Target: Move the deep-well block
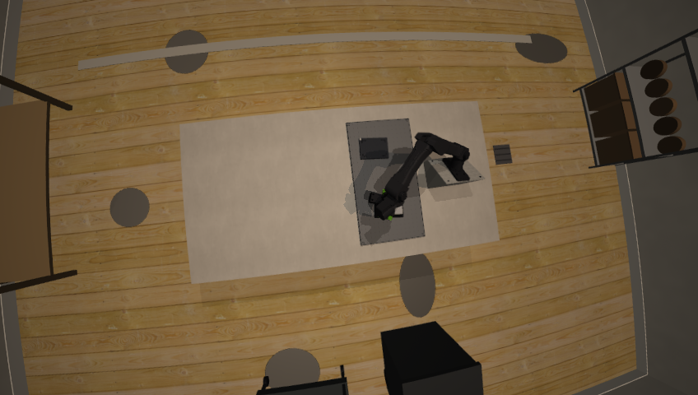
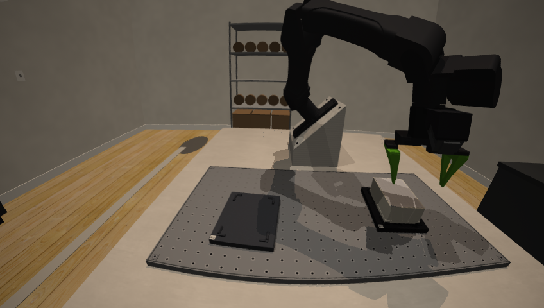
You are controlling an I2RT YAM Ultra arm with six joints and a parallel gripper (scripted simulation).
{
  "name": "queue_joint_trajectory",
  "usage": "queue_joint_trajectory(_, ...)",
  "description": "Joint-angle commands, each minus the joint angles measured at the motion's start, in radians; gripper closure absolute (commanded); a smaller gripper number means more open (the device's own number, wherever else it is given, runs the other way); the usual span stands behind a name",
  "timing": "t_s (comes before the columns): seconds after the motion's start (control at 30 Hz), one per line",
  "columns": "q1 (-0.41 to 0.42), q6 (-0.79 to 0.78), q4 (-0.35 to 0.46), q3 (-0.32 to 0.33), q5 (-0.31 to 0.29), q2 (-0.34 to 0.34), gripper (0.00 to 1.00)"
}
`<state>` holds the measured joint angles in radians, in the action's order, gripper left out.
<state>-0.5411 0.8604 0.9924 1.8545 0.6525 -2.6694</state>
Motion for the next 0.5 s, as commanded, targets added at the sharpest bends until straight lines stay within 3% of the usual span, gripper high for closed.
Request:
queue_joint_trajectory(0.0,-0.034,-0.025,0.061,0.030,-0.002,-0.010,0.00)
queue_joint_trajectory(0.1,-0.047,-0.016,0.039,-0.073,-0.008,0.038,0.00)
queue_joint_trajectory(0.17,-0.057,-0.034,0.082,-0.065,-0.006,-0.017,0.00)
queue_joint_trajectory(0.2,-0.062,-0.042,0.103,-0.018,-0.006,-0.027,0.00)
queue_joint_trajectory(0.27,-0.072,-0.058,0.144,-0.010,-0.005,-0.047,0.00)
queue_joint_trajectory(0.3,-0.077,-0.061,0.153,-0.046,-0.006,-0.052,0.00)
queue_joint_trajectory(0.37,-0.087,-0.051,0.121,-0.116,-0.014,0.003,0.00)
queue_joint_trajectory(0.43,-0.087,-0.050,0.120,-0.119,-0.012,0.004,0.00)
queue_joint_trajectory(0.47,-0.087,-0.050,0.119,-0.090,-0.008,0.004,0.00)
